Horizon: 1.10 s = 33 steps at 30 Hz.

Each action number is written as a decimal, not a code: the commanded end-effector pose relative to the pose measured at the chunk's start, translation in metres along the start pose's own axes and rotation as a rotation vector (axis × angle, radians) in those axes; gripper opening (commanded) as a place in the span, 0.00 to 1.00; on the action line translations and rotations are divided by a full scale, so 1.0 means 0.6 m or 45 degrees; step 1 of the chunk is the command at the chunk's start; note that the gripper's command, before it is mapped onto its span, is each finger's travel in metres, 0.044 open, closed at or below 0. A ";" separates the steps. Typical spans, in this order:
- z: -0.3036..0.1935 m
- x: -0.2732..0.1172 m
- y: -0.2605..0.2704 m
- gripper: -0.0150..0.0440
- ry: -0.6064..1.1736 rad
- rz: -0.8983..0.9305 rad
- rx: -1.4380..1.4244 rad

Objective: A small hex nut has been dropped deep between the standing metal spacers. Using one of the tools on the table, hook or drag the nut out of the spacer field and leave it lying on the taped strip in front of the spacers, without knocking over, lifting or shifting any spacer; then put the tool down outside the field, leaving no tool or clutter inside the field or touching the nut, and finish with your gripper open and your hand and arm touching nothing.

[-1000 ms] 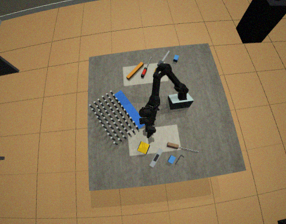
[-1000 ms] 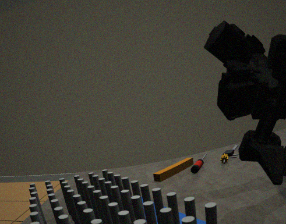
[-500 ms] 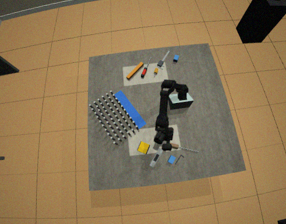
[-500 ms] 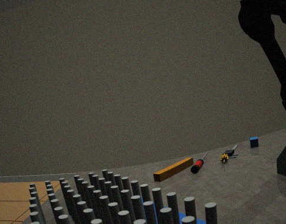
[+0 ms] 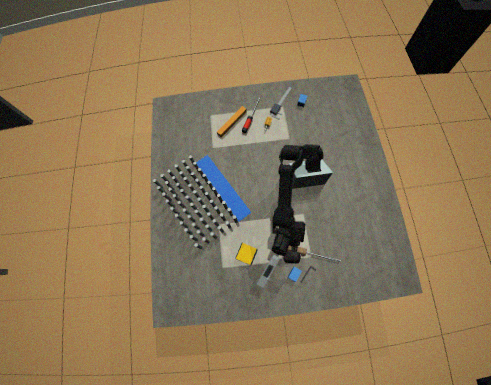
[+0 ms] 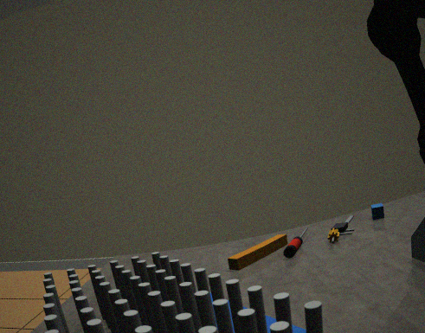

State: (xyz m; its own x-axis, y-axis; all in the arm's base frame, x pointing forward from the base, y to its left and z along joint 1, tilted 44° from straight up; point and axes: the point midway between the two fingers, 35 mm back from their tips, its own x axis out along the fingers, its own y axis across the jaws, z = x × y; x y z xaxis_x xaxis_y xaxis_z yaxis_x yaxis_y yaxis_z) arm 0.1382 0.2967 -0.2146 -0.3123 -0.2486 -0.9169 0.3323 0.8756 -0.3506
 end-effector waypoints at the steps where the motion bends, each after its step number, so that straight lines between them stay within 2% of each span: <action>1: 0.035 0.054 -0.036 1.00 0.003 -0.047 0.018; 15: 0.038 0.052 -0.038 1.00 0.002 -0.047 0.018; 21: 0.038 0.052 -0.038 0.73 0.002 -0.047 0.018; 33: 0.041 0.055 -0.039 0.73 0.002 -0.047 0.018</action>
State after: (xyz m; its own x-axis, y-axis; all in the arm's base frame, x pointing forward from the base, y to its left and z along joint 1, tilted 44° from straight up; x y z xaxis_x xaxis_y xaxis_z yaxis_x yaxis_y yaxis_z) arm 0.1411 0.2606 -0.2397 -0.3293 -0.2756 -0.9031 0.3379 0.8588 -0.3852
